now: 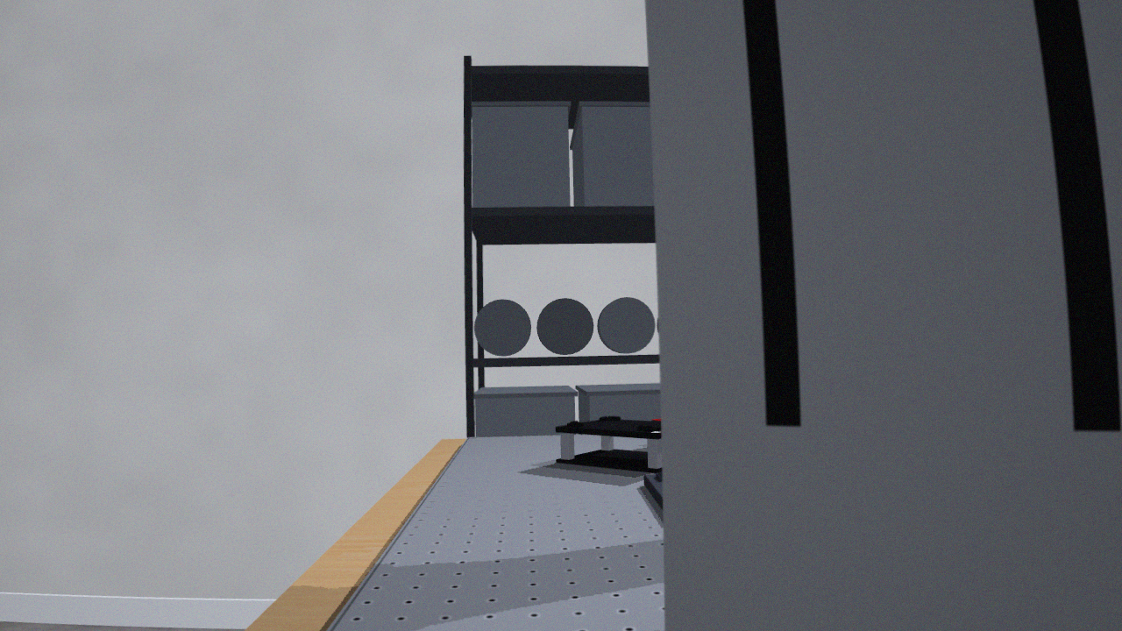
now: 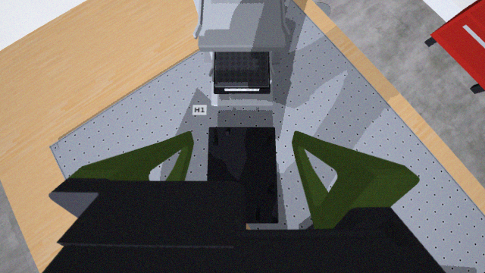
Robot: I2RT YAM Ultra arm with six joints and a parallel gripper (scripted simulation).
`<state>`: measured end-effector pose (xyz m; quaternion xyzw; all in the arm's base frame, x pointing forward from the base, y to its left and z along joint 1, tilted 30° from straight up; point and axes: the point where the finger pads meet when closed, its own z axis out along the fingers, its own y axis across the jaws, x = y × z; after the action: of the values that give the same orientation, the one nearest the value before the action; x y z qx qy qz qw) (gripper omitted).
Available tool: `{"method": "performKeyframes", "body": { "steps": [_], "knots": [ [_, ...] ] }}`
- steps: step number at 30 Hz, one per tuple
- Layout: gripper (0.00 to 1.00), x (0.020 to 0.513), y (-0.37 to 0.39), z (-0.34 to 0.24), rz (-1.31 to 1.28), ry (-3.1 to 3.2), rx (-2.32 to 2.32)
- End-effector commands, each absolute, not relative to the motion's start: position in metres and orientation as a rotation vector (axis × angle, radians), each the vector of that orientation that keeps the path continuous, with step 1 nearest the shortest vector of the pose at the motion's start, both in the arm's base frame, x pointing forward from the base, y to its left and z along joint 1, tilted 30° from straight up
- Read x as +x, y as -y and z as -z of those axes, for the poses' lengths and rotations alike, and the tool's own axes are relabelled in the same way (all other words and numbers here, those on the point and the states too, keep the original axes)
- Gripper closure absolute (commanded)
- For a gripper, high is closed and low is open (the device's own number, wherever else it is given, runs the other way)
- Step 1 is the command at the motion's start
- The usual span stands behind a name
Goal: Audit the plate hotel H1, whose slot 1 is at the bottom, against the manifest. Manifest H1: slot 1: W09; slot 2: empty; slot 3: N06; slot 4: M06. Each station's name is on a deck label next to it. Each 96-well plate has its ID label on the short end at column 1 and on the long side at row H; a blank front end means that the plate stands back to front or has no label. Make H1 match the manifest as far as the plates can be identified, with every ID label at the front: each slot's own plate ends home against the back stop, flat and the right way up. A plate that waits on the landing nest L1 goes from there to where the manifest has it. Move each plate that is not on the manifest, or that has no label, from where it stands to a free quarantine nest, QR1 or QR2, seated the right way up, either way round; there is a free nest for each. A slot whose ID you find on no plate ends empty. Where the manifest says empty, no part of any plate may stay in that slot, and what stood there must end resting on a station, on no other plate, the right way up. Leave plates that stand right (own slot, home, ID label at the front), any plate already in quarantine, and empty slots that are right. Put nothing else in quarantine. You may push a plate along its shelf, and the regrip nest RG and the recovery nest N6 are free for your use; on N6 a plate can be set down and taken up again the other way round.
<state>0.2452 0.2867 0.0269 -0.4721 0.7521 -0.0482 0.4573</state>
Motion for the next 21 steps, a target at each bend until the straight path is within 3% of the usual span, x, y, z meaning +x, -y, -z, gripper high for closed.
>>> {"method": "performKeyframes", "body": {
  "steps": [1, 21],
  "knots": [
    [0.0, 0.237, -0.286, -0.032, 0.104, -1.838, -1.163],
    [0.0, 0.252, -0.271, 0.003, 0.12, -1.855, -1.177]
  ]
}}
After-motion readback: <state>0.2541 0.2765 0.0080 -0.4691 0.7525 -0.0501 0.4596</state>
